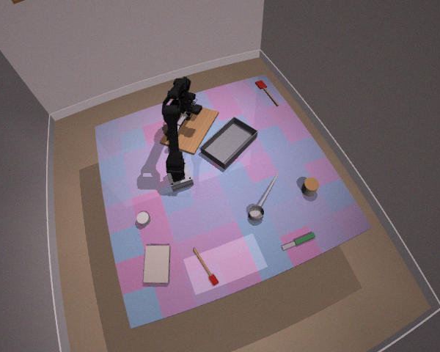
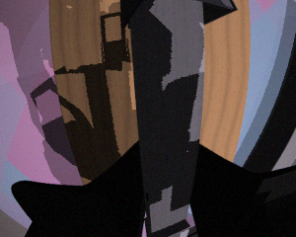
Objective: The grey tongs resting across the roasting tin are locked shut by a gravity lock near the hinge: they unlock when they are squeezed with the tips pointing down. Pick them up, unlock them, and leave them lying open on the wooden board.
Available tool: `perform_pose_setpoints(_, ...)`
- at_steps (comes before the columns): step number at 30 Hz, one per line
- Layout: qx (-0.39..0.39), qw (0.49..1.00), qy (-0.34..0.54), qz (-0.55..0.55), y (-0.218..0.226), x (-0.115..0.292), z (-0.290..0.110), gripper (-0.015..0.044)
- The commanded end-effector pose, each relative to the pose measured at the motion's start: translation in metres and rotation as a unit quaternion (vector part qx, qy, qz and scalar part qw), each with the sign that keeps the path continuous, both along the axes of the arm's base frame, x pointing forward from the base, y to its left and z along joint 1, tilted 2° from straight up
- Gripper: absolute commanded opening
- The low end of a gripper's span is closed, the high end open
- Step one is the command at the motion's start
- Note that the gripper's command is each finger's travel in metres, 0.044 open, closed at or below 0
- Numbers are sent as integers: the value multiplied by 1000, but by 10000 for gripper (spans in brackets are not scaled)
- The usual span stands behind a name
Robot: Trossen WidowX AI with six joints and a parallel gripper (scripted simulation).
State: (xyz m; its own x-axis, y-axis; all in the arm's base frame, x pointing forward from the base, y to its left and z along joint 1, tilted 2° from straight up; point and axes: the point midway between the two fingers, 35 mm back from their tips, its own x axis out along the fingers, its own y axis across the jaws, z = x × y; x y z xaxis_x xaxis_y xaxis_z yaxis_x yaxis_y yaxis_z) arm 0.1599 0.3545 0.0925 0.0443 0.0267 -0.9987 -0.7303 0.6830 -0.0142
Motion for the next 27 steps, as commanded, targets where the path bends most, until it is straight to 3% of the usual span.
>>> perform_pose_setpoints(1, 3, 1000, 1, -3, 2, 1, -1, -150)
perform_pose_setpoints(27, 3, 1000, 1, -3, 4, 3, -44, -150)
